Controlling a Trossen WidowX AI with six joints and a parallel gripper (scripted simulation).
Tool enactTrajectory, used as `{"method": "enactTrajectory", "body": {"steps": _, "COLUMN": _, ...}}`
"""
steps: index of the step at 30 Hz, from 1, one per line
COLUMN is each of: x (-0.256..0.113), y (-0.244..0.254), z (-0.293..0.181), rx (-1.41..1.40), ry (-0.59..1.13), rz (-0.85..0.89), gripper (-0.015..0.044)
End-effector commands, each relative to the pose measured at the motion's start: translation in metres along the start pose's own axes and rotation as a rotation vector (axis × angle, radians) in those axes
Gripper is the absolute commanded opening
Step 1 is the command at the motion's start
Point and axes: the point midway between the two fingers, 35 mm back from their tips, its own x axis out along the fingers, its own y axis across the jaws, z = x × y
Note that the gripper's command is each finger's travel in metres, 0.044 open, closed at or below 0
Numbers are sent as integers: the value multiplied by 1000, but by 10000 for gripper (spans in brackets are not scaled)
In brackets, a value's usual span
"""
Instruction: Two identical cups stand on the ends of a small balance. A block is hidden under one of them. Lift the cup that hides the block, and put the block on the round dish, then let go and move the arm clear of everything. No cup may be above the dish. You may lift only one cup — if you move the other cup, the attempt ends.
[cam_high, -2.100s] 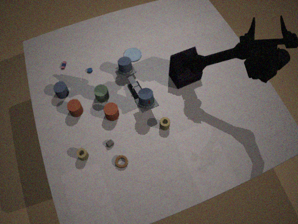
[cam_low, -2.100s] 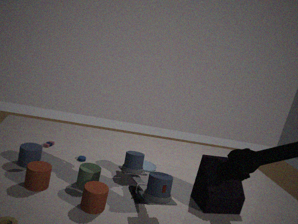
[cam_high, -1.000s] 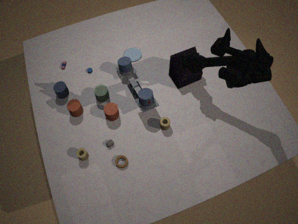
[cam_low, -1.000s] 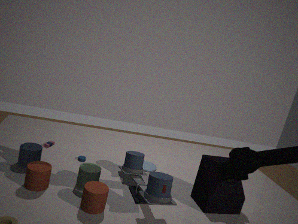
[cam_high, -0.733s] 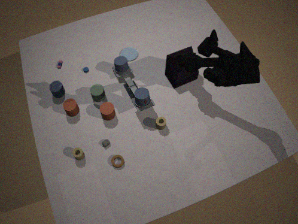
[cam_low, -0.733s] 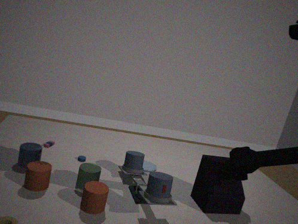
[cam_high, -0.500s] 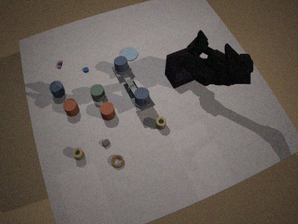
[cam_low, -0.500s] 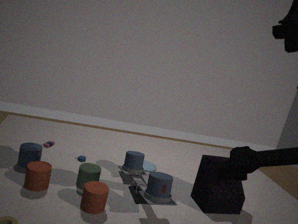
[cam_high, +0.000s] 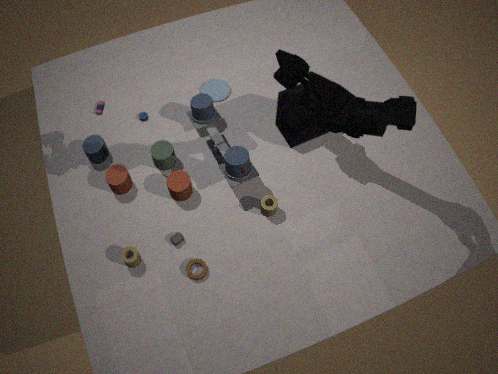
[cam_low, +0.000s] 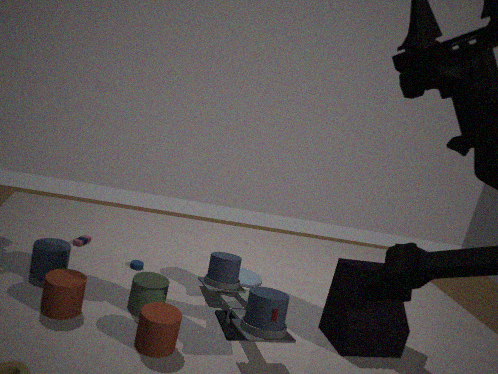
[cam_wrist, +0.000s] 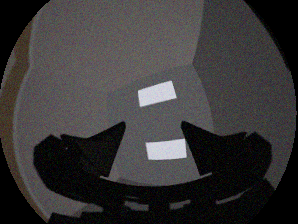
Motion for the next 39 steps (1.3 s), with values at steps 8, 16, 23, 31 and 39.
{"method": "enactTrajectory", "body": {"steps": 8, "x": 12, "y": 62, "z": 30, "rx": -65, "ry": -135, "rz": 139, "gripper": 440}}
{"method": "enactTrajectory", "body": {"steps": 16, "x": 14, "y": 114, "z": 47, "rx": -87, "ry": -234, "rz": 273, "gripper": 440}}
{"method": "enactTrajectory", "body": {"steps": 23, "x": 9, "y": 161, "z": 56, "rx": -86, "ry": -311, "rz": 406, "gripper": 440}}
{"method": "enactTrajectory", "body": {"steps": 31, "x": -3, "y": 214, "z": 62, "rx": -60, "ry": -388, "rz": 573, "gripper": 440}}
{"method": "enactTrajectory", "body": {"steps": 39, "x": -22, "y": 264, "z": 63, "rx": -7, "ry": -447, "rz": 753, "gripper": 440}}
